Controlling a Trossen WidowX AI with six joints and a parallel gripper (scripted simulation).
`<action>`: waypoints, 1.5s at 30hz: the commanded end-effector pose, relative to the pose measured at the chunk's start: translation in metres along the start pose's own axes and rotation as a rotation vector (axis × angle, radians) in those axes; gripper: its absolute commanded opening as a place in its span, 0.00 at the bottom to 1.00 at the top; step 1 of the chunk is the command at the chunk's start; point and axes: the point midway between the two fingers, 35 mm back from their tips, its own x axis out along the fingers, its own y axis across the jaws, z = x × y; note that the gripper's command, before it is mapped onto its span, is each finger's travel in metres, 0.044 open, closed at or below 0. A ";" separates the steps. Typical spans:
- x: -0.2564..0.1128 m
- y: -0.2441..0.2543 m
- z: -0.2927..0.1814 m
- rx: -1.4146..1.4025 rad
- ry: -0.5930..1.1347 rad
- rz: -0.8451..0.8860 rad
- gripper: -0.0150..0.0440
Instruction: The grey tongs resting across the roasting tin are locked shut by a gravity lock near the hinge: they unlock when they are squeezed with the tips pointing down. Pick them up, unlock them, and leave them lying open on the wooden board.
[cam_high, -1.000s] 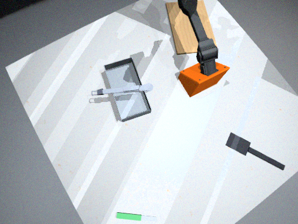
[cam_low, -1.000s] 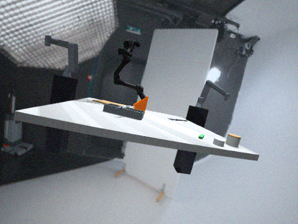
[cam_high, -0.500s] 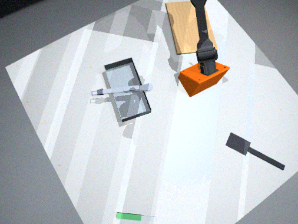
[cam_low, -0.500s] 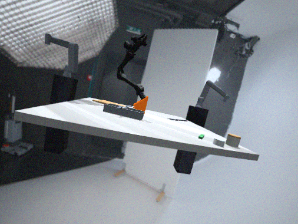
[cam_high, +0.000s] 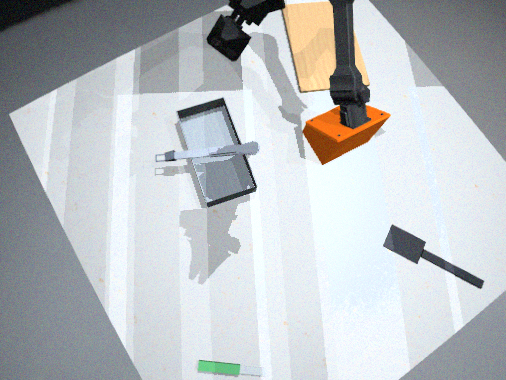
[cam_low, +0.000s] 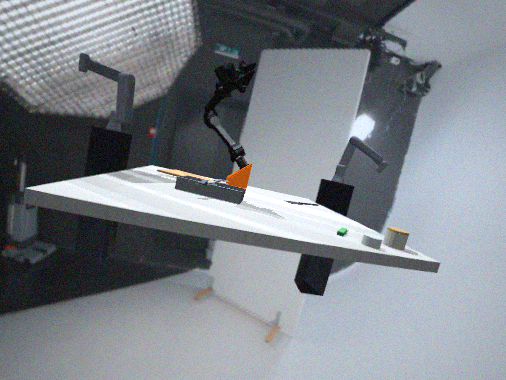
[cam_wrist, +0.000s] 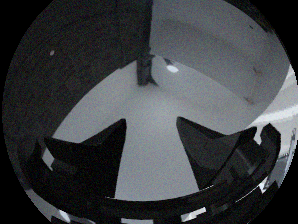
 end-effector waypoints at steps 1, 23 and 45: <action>0.007 -0.059 0.006 -0.015 0.009 -0.183 0.69; -0.124 -0.380 -0.011 0.021 0.433 -1.163 0.69; -0.226 -0.444 -0.041 0.129 0.735 -1.384 0.69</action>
